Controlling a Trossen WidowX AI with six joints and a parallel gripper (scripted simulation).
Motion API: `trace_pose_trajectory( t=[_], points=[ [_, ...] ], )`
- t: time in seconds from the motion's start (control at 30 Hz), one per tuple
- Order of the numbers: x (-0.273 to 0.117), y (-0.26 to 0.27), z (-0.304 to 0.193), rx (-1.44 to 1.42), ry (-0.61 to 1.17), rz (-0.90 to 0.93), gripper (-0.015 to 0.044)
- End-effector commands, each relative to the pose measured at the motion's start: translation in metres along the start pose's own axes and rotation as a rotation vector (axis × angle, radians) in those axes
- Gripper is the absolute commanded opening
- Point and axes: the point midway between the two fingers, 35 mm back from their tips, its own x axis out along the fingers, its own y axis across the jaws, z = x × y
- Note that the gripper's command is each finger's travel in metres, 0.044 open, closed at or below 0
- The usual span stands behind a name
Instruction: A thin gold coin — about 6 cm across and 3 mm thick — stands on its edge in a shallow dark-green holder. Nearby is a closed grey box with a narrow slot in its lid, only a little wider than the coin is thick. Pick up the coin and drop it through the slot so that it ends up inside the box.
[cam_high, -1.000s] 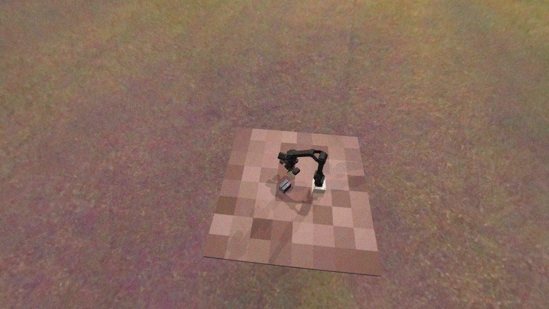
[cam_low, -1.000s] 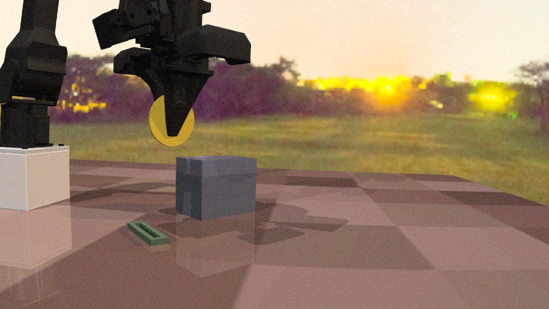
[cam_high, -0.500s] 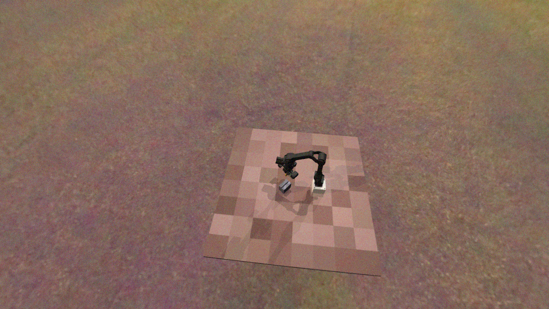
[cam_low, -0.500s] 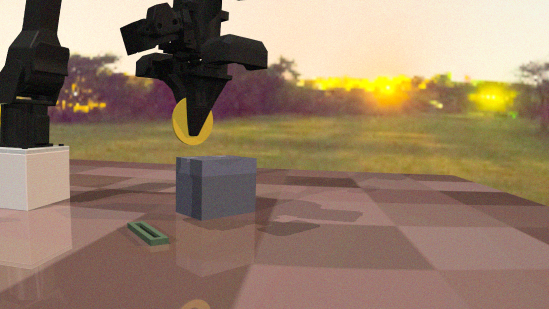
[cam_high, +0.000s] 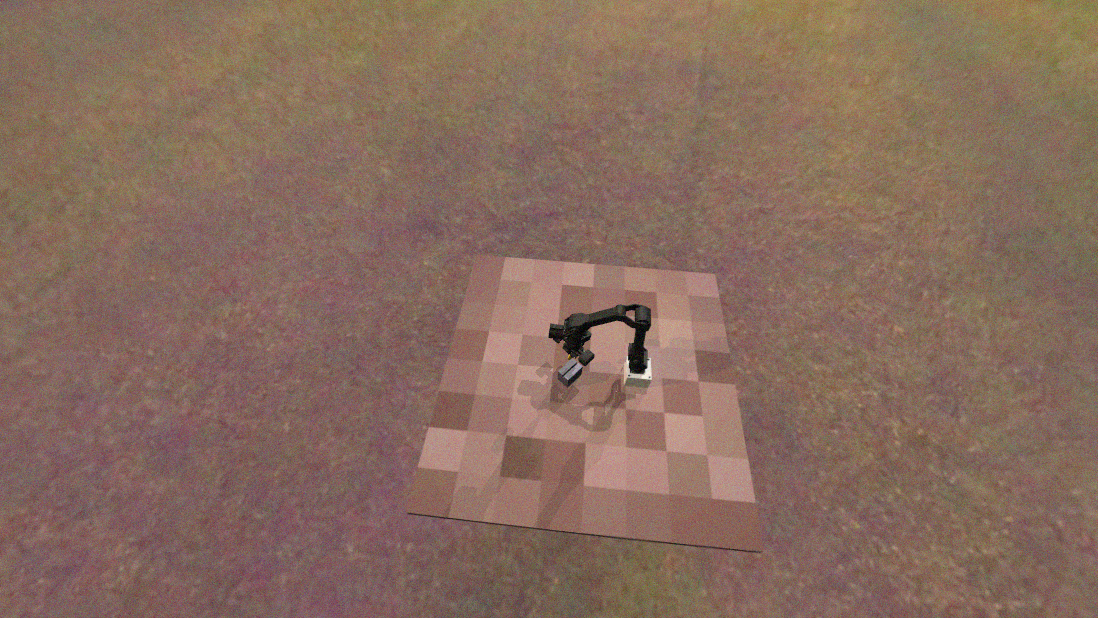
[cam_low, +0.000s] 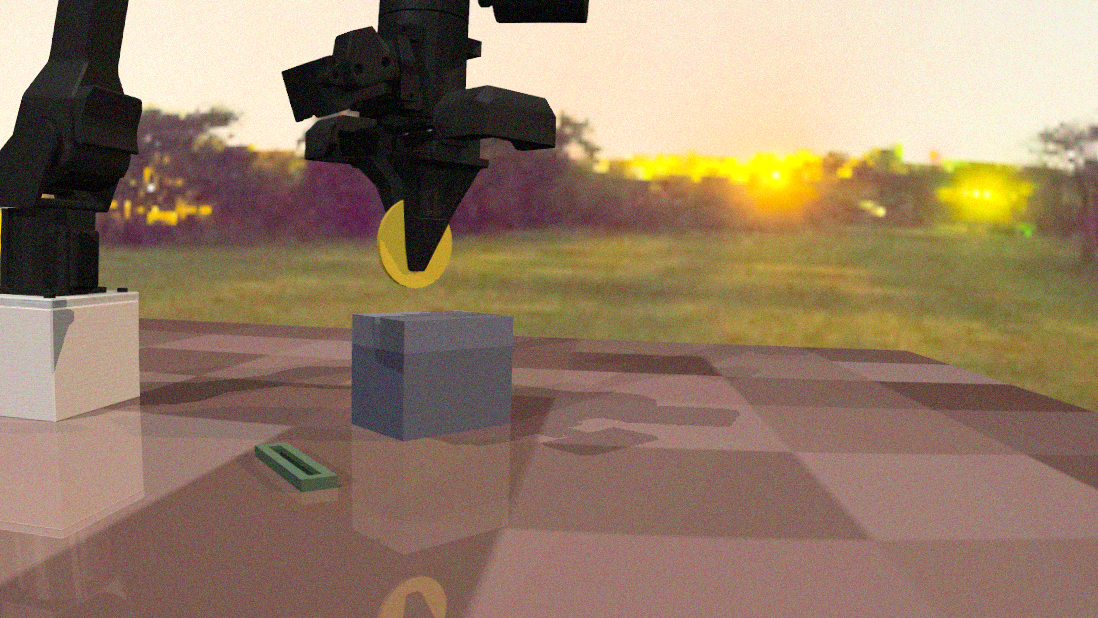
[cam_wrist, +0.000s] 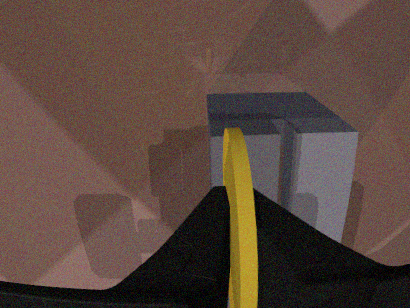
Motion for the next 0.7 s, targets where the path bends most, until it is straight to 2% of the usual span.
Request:
trace_pose_trajectory(
  t=[0.0, 0.43, 0.67],
  points=[
    [0.000, -0.004, -0.007, 0.003, -0.001, 0.000, 0.0000],
    [0.000, -0.024, -0.035, 0.005, 0.002, -0.002, 0.0000],
    [0.000, -0.024, -0.034, -0.001, 0.005, -0.004, 0.0000]
  ],
)
